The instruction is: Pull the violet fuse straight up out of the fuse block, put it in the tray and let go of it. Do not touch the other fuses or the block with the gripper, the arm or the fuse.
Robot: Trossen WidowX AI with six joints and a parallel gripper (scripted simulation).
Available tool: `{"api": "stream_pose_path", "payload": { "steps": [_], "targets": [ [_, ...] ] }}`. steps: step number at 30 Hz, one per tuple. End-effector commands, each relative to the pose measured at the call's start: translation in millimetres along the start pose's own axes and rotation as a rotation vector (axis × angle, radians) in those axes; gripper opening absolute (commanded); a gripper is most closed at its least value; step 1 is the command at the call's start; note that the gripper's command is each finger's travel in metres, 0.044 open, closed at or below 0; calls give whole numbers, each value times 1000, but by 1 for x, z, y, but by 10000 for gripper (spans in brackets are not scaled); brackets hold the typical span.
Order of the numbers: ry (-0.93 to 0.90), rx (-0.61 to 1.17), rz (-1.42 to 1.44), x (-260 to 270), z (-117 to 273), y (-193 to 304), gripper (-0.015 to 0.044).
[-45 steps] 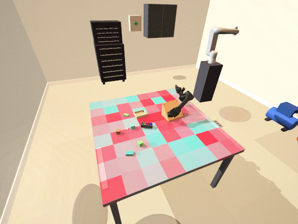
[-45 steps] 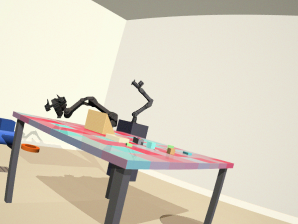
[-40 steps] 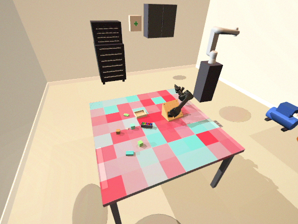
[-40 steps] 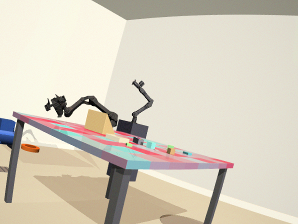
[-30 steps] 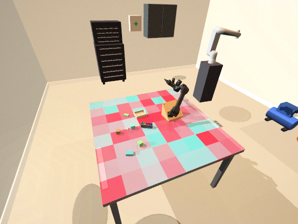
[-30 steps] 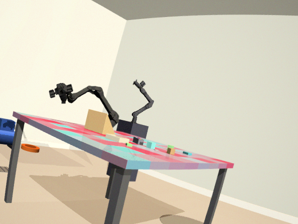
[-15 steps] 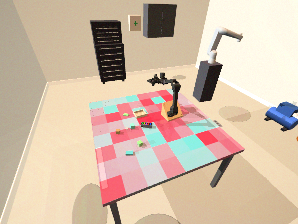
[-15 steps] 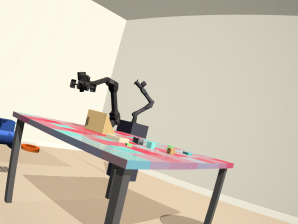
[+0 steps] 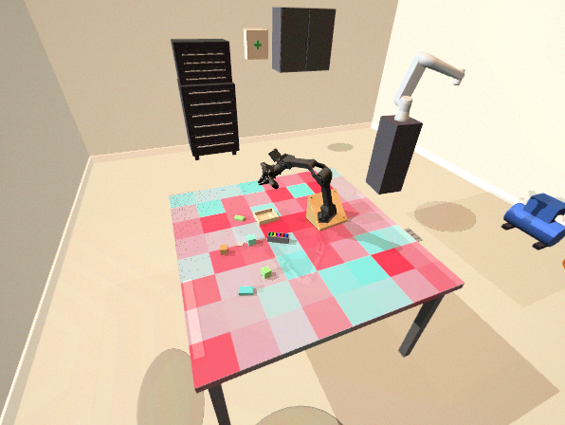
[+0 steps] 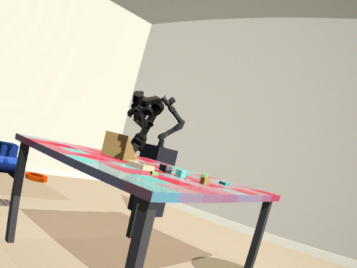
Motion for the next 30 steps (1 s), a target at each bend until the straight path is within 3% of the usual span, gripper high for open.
{"api": "stream_pose_path", "payload": {
  "steps": [1, 8, 15, 30],
  "targets": [
    [-84, 141, 139, 56, -23, 2, 74],
    [-300, 424, 456, 175, -50, 24, 74],
    [-553, 685, 771, 282, -40, 68, 74],
    [-578, 708, 800, 294, -45, 74, 74]
  ]
}}
Point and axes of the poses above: the point midway between the two fingers, 35 mm back from their tips, its own z axis back along the fingers, its own x axis across the jaws, y = z × x, the point moved 1 cm from there along z, back along the fingers, and after that the axes turned 11 degrees about -z, right-handed, at the moved point
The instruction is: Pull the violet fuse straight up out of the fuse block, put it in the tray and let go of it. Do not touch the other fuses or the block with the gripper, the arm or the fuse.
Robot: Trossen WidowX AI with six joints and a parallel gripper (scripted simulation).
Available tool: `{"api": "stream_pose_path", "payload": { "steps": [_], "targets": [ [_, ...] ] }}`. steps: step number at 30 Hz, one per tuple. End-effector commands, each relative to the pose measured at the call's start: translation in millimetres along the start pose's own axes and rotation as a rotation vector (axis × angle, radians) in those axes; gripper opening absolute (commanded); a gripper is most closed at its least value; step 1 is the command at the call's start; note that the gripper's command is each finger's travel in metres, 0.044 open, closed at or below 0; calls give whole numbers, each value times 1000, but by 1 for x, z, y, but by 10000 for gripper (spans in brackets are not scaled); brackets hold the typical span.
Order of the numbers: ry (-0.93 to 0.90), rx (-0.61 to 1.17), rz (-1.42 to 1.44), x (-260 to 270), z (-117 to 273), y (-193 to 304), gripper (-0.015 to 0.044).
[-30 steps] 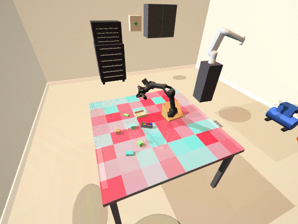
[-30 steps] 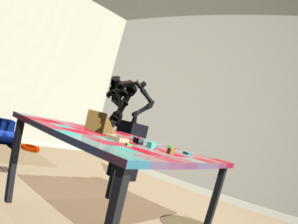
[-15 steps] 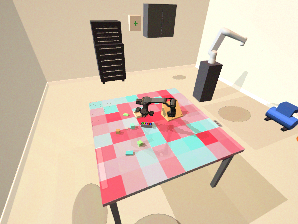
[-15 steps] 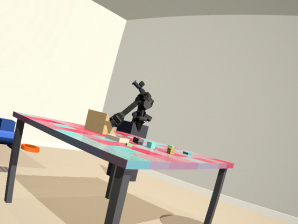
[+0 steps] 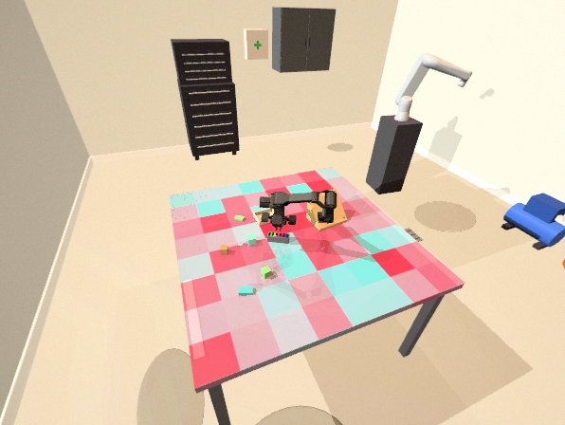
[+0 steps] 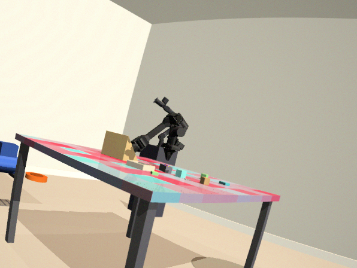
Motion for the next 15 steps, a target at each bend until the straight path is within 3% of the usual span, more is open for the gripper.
{"api": "stream_pose_path", "payload": {
  "steps": [1, 15],
  "targets": [
    [-3, 5, -2, 1, -5, 0, 74],
    [-3, 4, -2, 1, -18, -1, 74]
  ]
}}
Point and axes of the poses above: the point midway between the two fingers, 35 mm back from their tips, its own z axis back along the fingers, its own x axis across the jaws, y = z × x, the point moved 1 cm from there along z, back along the fingers, and after that the axes turned 11 degrees about -z, right-handed, at the moved point
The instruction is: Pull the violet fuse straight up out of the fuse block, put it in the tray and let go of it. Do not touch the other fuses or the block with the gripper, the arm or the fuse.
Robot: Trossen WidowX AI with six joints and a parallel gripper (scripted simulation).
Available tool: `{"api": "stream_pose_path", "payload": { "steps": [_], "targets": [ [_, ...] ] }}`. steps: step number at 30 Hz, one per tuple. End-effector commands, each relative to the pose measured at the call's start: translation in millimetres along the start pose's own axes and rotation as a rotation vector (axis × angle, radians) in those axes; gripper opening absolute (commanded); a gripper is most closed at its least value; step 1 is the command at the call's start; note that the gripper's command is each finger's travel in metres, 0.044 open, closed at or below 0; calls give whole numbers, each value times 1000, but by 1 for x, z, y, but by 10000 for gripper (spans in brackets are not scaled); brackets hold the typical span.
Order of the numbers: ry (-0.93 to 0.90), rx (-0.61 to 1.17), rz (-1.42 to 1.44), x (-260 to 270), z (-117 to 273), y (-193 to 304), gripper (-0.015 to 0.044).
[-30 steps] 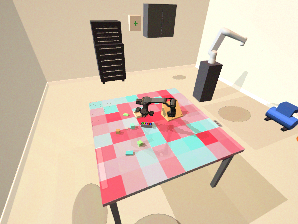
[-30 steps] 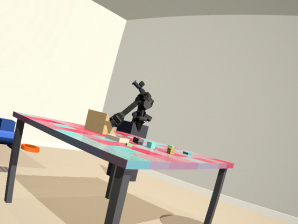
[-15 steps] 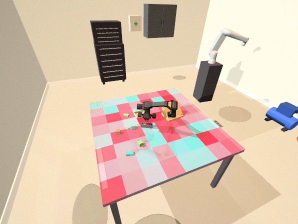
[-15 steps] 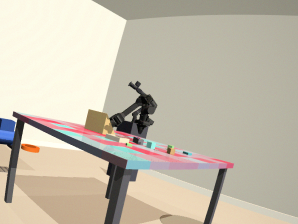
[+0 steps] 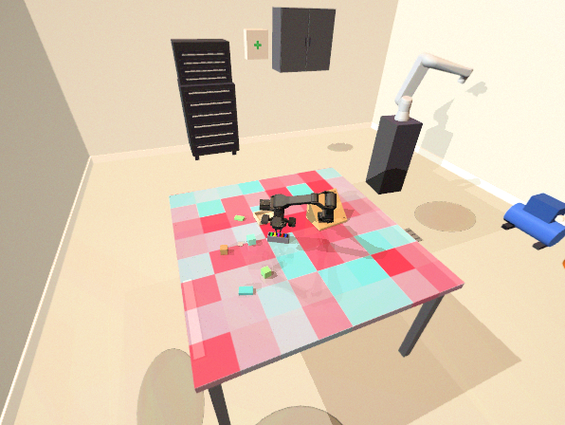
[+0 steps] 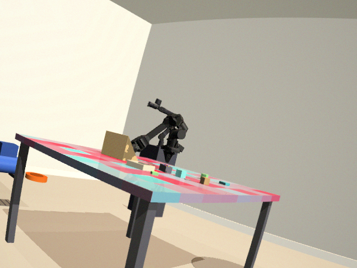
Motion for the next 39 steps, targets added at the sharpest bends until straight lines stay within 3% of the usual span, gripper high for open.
{"api": "stream_pose_path", "payload": {
  "steps": [1, 39],
  "targets": [
    [-9, -2, -7, 1, -6, 0, 74],
    [-10, -3, -6, 2, -24, 0, 74]
  ]
}}
Point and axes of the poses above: the point midway between the two fingers, 35 mm back from their tips, its own z axis back along the fingers, its own x axis across the jaws, y = z × x, the point moved 1 cm from there along z, back along the fingers, and after that the axes turned 11 degrees about -z, right-handed, at the moved point
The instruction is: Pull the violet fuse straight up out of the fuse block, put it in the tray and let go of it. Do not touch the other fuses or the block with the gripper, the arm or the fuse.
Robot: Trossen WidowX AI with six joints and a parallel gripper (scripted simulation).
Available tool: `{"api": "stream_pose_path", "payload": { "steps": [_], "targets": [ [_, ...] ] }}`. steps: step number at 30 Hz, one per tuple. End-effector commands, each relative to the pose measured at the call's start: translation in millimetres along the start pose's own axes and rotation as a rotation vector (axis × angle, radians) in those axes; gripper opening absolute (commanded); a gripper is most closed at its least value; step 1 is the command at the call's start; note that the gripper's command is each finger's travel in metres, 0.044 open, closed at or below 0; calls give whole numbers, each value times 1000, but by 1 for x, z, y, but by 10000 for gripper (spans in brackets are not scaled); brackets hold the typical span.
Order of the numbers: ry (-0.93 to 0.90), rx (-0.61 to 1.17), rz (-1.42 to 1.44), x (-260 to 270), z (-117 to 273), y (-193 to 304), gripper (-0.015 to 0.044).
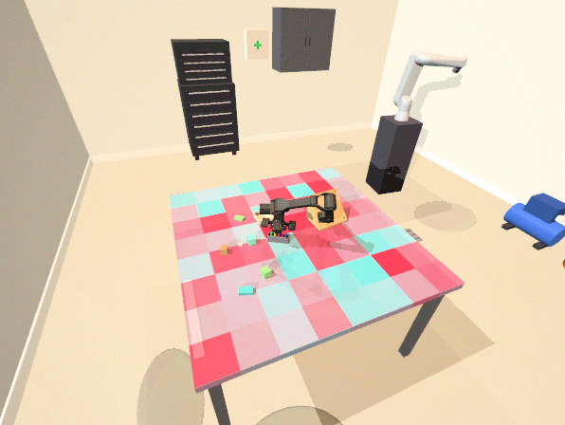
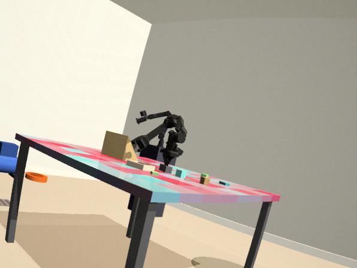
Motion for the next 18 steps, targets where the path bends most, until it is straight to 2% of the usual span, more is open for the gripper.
{"api": "stream_pose_path", "payload": {
  "steps": [1, 12, 18],
  "targets": [
    [-5, -4, -7, 0, -2, 0, 74],
    [0, 0, 0, 0, 0, 0, 1],
    [-1, 0, -1, 0, 1, 0, 0]
  ]
}}
Point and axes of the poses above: the point midway between the two fingers, 35 mm back from their tips, its own z axis back along the fingers, its own x axis across the jaws, y = z × x, the point moved 1 cm from there along z, back along the fingers, and after that the axes turned 11 degrees about -z, right-handed, at the moved point
